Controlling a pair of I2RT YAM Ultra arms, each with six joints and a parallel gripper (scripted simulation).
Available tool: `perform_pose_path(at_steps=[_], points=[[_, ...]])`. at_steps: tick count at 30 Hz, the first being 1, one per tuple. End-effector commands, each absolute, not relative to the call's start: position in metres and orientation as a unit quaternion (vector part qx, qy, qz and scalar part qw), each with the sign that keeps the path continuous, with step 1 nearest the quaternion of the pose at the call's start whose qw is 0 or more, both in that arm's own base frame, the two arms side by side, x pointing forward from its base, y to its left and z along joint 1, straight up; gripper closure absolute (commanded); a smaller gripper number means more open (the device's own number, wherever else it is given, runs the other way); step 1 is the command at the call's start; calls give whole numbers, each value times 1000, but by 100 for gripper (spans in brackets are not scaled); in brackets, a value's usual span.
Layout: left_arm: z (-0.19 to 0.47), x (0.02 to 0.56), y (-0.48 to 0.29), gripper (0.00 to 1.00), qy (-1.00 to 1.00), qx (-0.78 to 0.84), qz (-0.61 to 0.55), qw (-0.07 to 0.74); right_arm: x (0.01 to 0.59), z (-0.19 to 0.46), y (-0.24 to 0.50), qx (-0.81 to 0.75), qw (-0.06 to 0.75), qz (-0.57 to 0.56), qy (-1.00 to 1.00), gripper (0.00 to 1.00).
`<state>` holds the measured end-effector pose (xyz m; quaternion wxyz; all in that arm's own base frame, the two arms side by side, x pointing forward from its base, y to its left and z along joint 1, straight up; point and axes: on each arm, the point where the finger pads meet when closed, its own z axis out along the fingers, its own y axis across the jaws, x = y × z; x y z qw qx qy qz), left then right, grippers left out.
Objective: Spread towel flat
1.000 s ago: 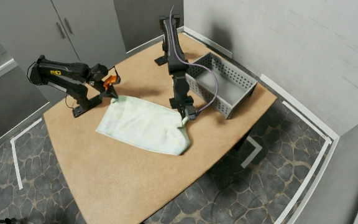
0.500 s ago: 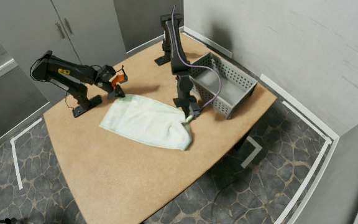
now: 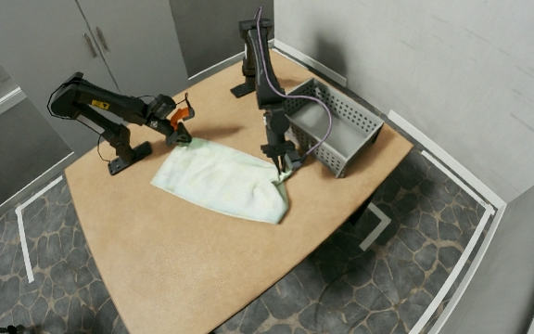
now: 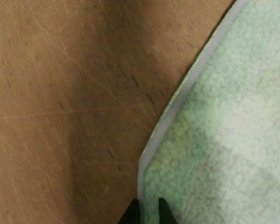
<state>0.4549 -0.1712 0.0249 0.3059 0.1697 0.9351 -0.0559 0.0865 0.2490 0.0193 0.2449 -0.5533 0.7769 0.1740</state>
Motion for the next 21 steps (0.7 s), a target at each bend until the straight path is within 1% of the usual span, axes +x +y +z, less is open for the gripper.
perform_pose_path(at_steps=[1,3,4,6,7,11,12,14,15,17,18,20,21], points=[[46,456,-173,67,932,172,-57,314,87,41,259,-552,258,186,771,67],[47,456,-173,67,932,172,-57,314,87,41,259,-552,258,186,771,67],[55,457,-173,46,932,172,-57,315,87,48,259,-552,258,186,771,46],[55,457,-173,46,932,172,-57,315,87,48,259,-552,258,186,771,46],[58,456,-173,36,932,172,-57,315,87,51,258,-552,258,186,771,36],[58,456,-173,36,932,172,-57,315,87,51,258,-552,258,186,771,36],[71,456,-173,36,932,172,-57,315,87,65,258,-552,258,186,771,36],[71,456,-173,36,932,172,-57,315,87,65,258,-552,258,186,771,36],[95,455,-172,36,932,172,-57,315,86,89,257,-552,258,186,771,36],[95,455,-172,36,932,172,-57,315,86,89,257,-552,258,186,771,36],[108,454,-172,36,932,172,-57,315,86,102,256,-552,258,186,771,36],[108,454,-172,36,932,172,-57,315,86,102,256,-552,258,186,771,36],[94,455,-180,36,936,180,-56,298,94,105,250,-539,261,181,780,36]])
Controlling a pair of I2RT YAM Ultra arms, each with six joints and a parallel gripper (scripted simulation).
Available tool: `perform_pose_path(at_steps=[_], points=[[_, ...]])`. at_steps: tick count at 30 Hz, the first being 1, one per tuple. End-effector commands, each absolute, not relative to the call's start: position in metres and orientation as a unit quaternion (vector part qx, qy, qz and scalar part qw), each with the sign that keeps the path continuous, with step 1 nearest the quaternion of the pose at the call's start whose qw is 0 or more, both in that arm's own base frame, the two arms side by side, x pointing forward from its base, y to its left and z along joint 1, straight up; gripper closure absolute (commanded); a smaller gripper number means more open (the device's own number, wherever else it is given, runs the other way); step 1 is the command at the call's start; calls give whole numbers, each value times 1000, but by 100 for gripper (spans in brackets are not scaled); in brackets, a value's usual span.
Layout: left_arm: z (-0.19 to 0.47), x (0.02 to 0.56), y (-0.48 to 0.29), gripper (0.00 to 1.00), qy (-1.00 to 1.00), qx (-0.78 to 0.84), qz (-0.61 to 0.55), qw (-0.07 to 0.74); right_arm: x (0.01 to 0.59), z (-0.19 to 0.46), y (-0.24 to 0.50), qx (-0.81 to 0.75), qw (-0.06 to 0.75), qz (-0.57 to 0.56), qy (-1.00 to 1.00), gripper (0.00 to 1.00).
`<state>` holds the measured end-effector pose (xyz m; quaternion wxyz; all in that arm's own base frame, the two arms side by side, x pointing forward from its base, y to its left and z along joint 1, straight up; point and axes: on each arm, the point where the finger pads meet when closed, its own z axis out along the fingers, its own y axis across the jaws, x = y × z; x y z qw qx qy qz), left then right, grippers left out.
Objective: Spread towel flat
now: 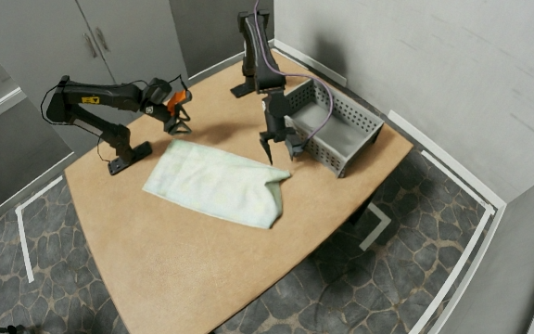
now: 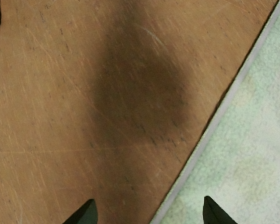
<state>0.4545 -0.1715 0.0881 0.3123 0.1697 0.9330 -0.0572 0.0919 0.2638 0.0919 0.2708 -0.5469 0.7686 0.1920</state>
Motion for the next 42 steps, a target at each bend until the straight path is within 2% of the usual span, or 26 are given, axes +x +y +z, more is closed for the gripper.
perform_pose_path(at_steps=[1,7,17,20,42], points=[[94,455,-180,36,936,180,-56,298,94,105,250,-539,261,181,780,36],[102,462,-193,36,934,188,-59,298,101,112,237,-523,266,174,791,36],[139,500,-256,36,926,224,-71,296,139,147,172,-415,258,125,864,36],[142,503,-261,36,925,227,-72,296,142,143,168,-407,240,114,874,36],[150,506,-255,36,924,222,-71,303,141,140,167,-406,245,114,873,36]])
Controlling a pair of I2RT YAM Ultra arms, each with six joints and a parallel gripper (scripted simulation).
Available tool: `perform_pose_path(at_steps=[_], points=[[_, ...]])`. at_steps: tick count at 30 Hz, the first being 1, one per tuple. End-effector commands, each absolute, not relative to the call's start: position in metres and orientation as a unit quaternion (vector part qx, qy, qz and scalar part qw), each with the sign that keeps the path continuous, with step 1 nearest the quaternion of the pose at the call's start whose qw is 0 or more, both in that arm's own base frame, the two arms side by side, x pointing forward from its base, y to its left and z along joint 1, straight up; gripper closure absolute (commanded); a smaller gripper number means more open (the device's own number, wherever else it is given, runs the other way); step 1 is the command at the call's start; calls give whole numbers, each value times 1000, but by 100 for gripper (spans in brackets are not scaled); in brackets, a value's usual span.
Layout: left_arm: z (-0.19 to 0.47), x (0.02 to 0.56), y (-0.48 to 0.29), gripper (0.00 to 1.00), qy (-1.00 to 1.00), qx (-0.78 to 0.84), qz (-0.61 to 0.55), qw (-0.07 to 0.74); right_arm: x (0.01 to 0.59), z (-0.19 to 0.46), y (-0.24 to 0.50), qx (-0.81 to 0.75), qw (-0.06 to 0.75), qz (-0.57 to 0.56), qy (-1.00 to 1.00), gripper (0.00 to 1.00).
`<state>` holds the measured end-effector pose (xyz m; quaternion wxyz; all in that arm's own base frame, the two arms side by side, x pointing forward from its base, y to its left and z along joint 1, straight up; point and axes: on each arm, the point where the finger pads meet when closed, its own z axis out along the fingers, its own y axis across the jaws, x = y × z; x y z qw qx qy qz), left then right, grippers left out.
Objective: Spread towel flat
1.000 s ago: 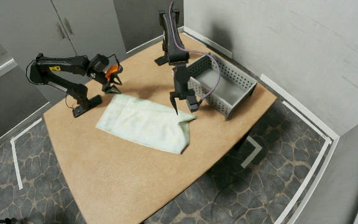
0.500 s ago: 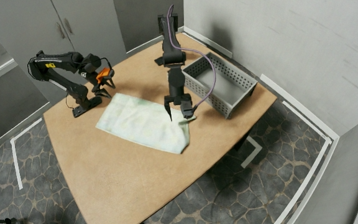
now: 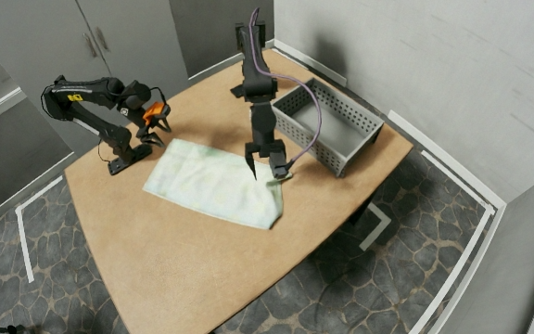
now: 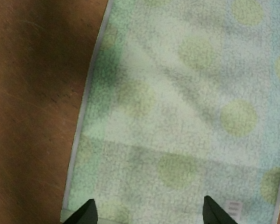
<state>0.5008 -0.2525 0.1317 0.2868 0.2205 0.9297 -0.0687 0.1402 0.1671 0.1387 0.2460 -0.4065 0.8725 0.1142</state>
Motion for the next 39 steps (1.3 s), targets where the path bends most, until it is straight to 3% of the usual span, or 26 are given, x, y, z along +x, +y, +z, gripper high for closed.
perform_pose_path(at_steps=[1,34,35,39], points=[[150,506,-255,36,924,222,-71,303,141,140,167,-406,245,114,873,36],[150,506,-255,36,924,222,-71,303,141,140,167,-406,245,114,873,36],[152,496,-262,66,922,239,-66,296,145,139,161,-400,227,110,881,66],[136,466,-275,66,924,288,-49,245,157,122,134,-374,173,95,906,66]])
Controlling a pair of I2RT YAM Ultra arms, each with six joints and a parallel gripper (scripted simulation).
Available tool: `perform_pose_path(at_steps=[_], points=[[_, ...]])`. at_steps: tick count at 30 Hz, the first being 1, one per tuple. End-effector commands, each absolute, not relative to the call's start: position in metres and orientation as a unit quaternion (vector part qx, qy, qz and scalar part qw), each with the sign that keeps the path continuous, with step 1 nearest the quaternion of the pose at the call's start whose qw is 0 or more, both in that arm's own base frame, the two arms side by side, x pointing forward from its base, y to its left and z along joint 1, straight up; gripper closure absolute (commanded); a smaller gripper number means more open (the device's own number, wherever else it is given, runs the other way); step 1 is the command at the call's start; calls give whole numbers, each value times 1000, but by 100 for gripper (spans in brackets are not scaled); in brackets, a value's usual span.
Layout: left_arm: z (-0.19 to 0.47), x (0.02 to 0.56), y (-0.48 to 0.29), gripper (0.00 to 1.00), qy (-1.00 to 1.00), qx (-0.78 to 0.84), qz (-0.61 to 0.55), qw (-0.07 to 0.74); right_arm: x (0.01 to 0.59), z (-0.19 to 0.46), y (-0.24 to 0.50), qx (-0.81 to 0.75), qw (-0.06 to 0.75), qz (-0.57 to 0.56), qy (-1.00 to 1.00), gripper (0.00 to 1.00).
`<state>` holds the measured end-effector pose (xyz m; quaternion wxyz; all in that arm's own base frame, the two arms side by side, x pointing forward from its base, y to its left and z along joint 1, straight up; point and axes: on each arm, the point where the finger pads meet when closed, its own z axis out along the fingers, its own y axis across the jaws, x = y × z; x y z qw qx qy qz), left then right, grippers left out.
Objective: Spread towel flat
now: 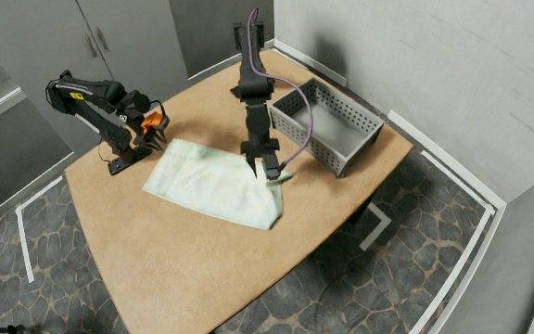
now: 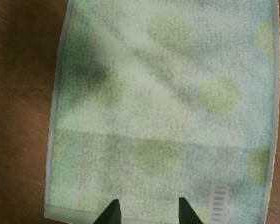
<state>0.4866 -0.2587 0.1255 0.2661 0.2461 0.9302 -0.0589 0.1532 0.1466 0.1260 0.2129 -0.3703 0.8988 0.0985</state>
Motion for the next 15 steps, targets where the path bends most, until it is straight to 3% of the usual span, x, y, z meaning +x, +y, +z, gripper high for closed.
perform_pose_path(at_steps=[1,9,15], points=[[132,459,-279,66,924,300,-45,232,160,118,128,-367,160,91,912,66],[118,399,-305,66,908,393,-14,142,184,85,74,-312,54,61,947,66],[111,368,-318,66,894,437,1,96,190,57,46,-311,47,62,947,66]])
